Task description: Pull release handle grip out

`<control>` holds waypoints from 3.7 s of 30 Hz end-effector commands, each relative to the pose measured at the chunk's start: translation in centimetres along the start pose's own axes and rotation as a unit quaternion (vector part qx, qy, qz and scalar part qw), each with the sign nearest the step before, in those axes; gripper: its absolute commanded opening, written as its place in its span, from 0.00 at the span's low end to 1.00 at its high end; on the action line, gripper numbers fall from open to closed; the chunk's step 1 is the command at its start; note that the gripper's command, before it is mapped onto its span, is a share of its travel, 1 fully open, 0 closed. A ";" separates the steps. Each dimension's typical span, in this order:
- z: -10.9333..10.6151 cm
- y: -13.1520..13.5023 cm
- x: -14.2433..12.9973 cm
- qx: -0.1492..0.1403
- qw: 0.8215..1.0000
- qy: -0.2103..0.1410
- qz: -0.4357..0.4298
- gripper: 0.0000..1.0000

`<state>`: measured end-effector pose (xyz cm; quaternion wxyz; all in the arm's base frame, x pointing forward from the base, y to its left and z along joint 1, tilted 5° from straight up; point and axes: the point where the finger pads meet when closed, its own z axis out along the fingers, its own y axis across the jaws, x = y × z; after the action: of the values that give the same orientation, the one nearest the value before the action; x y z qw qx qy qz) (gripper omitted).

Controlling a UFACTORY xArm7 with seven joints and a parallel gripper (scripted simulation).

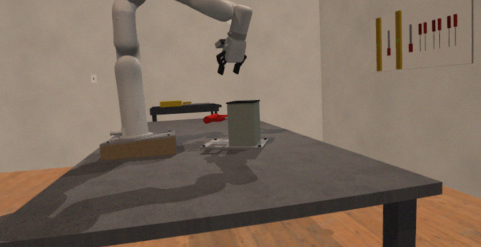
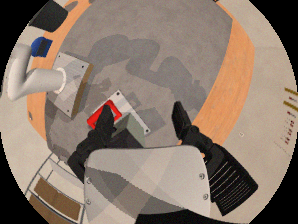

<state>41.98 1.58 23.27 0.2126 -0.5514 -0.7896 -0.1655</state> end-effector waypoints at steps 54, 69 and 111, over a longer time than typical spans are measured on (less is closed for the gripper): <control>1.9 -4.4 -1.4 -0.045 0.979 -0.078 0.181 1.00; 2.8 -5.9 -2.5 -0.055 0.965 -0.101 0.235 1.00; 4.3 -9.1 -4.8 -0.071 0.930 -0.144 0.330 1.00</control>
<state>34.07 -3.12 16.73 0.1009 -0.8117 -0.5722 -0.0593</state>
